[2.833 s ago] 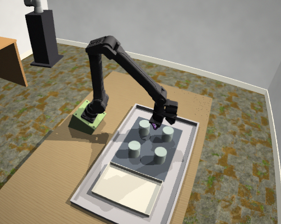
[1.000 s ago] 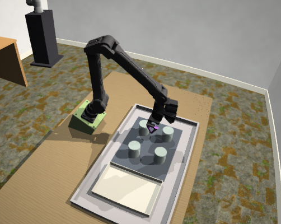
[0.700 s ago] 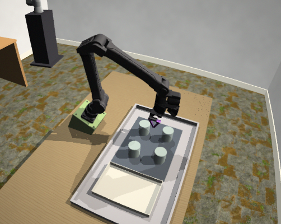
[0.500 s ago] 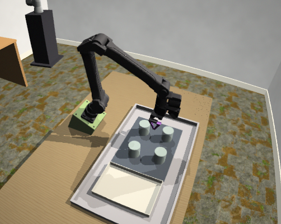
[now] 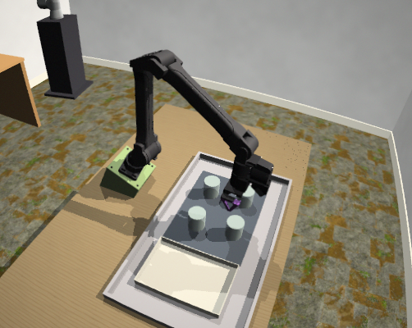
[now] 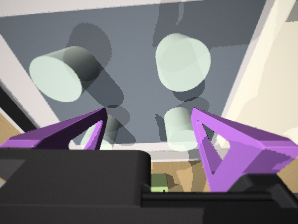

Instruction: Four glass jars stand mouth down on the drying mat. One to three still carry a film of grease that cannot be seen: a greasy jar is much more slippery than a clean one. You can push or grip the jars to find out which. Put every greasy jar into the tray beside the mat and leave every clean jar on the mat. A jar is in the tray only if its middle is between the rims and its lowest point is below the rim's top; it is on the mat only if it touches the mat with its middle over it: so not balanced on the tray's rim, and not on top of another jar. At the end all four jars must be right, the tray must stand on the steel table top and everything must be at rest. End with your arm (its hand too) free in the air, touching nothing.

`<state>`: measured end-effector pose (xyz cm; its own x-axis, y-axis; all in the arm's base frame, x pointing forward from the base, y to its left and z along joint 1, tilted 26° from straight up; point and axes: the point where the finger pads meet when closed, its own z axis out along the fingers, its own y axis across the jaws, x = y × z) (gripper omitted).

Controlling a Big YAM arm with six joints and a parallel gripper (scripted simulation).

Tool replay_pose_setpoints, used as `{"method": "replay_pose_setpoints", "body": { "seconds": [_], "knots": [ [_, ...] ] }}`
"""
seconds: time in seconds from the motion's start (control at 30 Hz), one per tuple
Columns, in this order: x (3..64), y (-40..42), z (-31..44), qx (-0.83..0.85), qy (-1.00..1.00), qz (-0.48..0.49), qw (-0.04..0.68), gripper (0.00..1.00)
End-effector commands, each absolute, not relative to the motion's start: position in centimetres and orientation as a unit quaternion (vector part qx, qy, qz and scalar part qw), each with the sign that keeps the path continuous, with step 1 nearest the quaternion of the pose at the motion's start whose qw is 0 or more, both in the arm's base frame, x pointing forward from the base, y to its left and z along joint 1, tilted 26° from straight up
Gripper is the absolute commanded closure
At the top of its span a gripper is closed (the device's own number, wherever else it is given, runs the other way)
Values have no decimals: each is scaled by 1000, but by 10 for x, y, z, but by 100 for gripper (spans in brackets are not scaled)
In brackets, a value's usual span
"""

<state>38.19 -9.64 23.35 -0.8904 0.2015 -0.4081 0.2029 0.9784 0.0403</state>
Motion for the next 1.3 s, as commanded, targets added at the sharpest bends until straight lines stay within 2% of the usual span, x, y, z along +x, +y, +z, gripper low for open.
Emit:
{"method": "replay_pose_setpoints", "body": {
  "seconds": [0.0,0.23,0.47,1.27],
  "knots": [
    [401,-124,258,75,972,-10,223,0],
    [408,-147,262,75,972,-10,223,0],
    [426,-149,223,75,972,-10,223,0],
    [422,-144,218,75,972,-10,223,0]
  ]
}}
